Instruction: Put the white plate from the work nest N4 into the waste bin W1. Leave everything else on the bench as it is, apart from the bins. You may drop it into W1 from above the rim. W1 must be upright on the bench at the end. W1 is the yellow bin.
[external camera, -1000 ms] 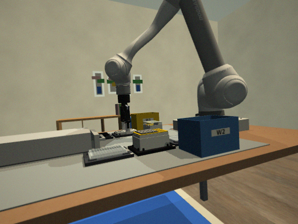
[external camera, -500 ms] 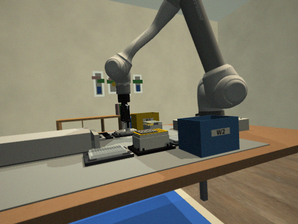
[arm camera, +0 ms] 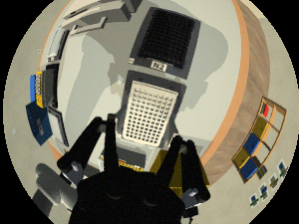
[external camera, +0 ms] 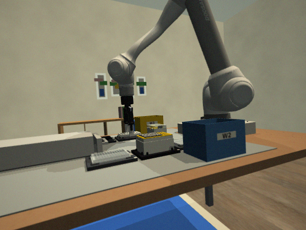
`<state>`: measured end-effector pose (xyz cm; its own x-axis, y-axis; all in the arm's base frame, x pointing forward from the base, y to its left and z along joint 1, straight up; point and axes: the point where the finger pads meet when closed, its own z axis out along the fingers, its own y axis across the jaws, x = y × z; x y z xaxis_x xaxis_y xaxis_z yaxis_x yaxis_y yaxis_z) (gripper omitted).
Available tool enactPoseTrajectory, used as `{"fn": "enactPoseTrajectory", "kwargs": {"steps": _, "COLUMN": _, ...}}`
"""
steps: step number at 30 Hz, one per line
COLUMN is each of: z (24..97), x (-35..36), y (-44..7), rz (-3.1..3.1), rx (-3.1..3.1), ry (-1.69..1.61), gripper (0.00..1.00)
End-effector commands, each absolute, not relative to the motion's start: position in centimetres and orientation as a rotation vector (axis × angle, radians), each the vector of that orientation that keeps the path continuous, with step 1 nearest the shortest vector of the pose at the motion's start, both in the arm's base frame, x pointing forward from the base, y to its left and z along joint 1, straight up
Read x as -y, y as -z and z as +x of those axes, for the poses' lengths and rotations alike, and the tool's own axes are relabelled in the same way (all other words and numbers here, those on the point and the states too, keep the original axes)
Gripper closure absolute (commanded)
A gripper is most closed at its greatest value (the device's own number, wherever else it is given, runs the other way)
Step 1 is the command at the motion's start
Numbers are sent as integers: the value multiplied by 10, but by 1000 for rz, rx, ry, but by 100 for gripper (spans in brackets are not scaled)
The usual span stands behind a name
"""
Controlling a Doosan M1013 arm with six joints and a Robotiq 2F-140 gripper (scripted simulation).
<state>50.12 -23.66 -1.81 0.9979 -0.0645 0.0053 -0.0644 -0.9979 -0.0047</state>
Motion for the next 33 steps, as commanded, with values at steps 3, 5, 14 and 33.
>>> {"fn": "enactPoseTrajectory", "kwargs": {"steps": 3, "z": 501, "x": 237, "y": 17, "rz": -3135, "rx": -101, "ry": 9, "gripper": 90}}
{"fn": "enactPoseTrajectory", "kwargs": {"steps": 5, "z": 501, "x": 237, "y": 16, "rz": -3135, "rx": -101, "ry": 9, "gripper": 90}}
{"fn": "enactPoseTrajectory", "kwargs": {"steps": 14, "z": 501, "x": 237, "y": 7, "rz": -3135, "rx": -101, "ry": 9, "gripper": 90}}
{"fn": "enactPoseTrajectory", "kwargs": {"steps": 33, "z": 501, "x": 237, "y": -16, "rz": -3135, "rx": -101, "ry": 9, "gripper": 90}}
